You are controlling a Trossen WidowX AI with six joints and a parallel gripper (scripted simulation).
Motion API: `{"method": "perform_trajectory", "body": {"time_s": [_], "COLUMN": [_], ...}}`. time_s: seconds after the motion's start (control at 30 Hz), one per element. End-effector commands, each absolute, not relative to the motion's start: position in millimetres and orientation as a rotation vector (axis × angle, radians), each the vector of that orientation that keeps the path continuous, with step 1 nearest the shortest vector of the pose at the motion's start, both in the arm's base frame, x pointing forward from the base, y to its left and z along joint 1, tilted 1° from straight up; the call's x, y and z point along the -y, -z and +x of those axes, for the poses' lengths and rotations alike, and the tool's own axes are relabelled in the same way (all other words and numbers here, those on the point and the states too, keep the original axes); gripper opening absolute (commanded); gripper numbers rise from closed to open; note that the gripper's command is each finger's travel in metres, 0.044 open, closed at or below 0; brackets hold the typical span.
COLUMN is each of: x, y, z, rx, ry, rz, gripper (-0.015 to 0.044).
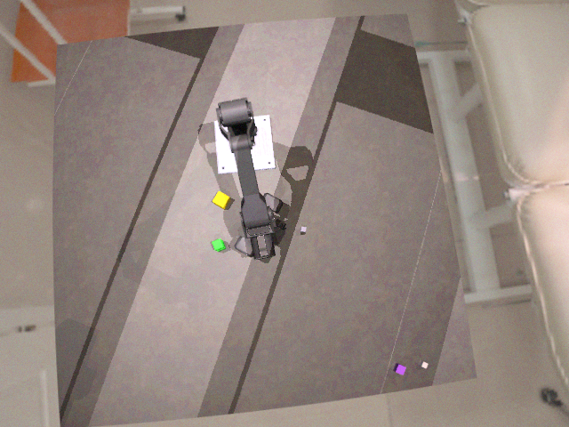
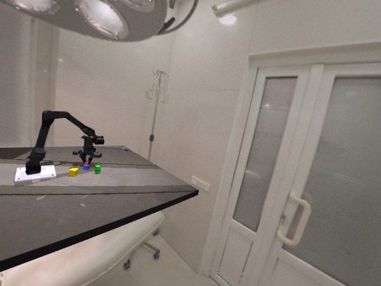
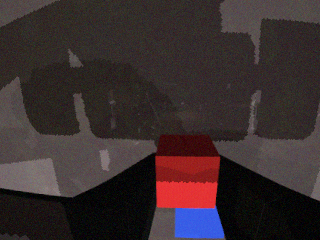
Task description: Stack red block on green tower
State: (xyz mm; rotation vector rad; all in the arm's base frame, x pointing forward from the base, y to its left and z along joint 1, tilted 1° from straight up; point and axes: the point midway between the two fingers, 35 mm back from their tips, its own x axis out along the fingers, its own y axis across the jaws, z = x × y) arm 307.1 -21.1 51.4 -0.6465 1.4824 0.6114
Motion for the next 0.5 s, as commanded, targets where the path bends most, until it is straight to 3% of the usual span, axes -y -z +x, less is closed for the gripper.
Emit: {"method": "perform_trajectory", "body": {"time_s": [0.0, 0.47], "x": [21.2, 19.3], "y": [-69.6, -137.8], "z": [310.2, 308.9], "rx": [-1.469, -1.469], "ry": [-0.601, -0.601], "rz": [-0.654, -0.654], "gripper": [0.0, 0.0]}}
